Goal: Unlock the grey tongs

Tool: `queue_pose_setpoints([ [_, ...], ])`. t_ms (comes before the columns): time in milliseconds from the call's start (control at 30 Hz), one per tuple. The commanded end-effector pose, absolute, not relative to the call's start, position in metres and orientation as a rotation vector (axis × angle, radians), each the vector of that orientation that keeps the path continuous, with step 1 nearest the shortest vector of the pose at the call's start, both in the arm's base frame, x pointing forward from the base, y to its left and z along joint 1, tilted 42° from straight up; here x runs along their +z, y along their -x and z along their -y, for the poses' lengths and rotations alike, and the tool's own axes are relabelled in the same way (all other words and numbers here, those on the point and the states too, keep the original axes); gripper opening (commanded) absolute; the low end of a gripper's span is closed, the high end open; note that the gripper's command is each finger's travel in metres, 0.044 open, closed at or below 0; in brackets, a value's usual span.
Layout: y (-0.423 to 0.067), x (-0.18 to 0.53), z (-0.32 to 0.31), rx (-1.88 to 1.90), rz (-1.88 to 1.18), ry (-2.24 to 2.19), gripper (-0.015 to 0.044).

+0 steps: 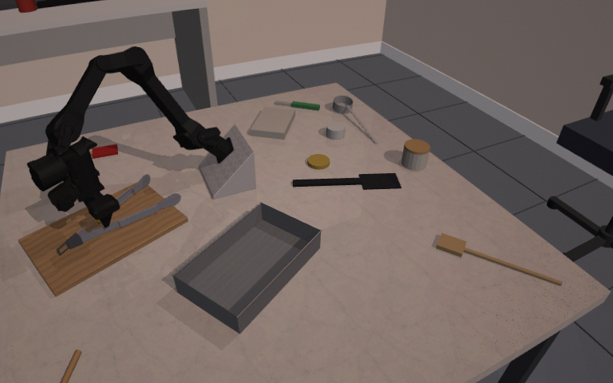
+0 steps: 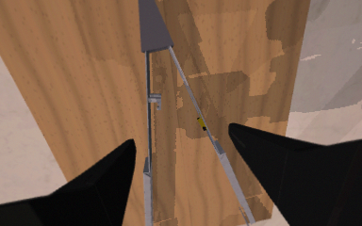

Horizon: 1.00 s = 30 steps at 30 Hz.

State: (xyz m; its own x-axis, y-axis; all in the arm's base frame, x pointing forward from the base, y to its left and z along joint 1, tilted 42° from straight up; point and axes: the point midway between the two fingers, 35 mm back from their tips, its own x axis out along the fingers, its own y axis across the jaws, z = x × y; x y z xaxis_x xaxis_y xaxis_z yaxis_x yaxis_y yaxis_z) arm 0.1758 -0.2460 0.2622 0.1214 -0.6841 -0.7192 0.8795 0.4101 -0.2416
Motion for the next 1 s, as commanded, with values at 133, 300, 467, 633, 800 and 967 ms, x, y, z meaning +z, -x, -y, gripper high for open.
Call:
queue_pose_setpoints([
  [133,-0.185,0.265,0.24,-1.155,-0.885,-0.276,0.044],
  [300,-0.225,0.276,0.207,-1.129,-0.923,-0.278,0.044],
  [467,-0.265,0.29,0.16,-1.105,-0.944,-0.232,0.044],
  [633,-0.291,0.302,0.114,-1.093,-0.932,-0.174,0.044],
  [800,-0.293,0.304,0.109,-1.092,-0.929,-0.166,0.044],
  [967,-0.283,0.323,0.088,-1.022,-0.855,-0.158,0.044],
])
